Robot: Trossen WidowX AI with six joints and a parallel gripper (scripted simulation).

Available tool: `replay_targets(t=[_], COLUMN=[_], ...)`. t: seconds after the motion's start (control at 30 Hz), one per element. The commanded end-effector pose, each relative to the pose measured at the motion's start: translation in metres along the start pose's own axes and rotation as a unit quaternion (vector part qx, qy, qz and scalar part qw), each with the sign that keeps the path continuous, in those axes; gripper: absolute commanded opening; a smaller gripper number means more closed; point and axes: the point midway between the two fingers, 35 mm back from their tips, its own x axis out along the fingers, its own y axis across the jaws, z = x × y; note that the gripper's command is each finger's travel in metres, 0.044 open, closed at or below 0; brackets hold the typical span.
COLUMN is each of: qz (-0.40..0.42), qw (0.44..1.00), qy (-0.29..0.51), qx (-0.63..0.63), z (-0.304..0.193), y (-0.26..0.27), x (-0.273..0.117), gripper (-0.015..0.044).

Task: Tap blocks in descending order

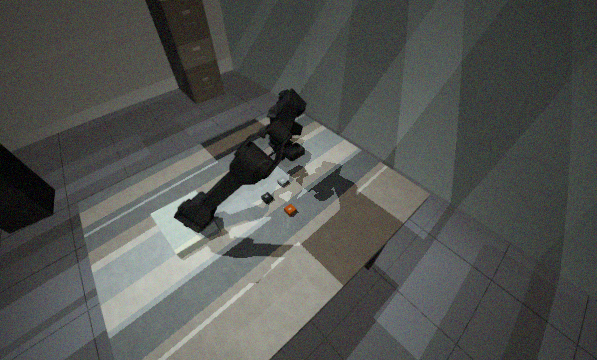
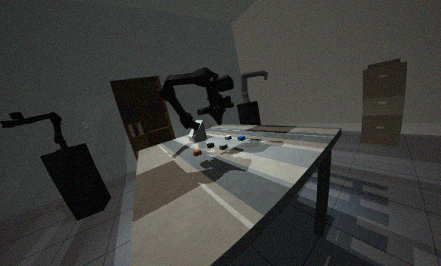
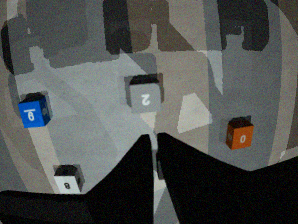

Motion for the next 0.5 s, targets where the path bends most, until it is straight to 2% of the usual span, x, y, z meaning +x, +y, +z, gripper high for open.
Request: replay_targets(t=[0.0,0.17,0.47], qz=[-0.002,-0.004,-0.004], qw=[1.000,1.000,1.000], qy=[0.002,0.001,0.001], qx=[-0.001,-0.001,-0.001], z=[0.005,0.004,0.004], y=[0.000,-0.001,-0.001], x=[0.012,0.080,0.090], gripper=[0.0020,0.0020,0.0020])
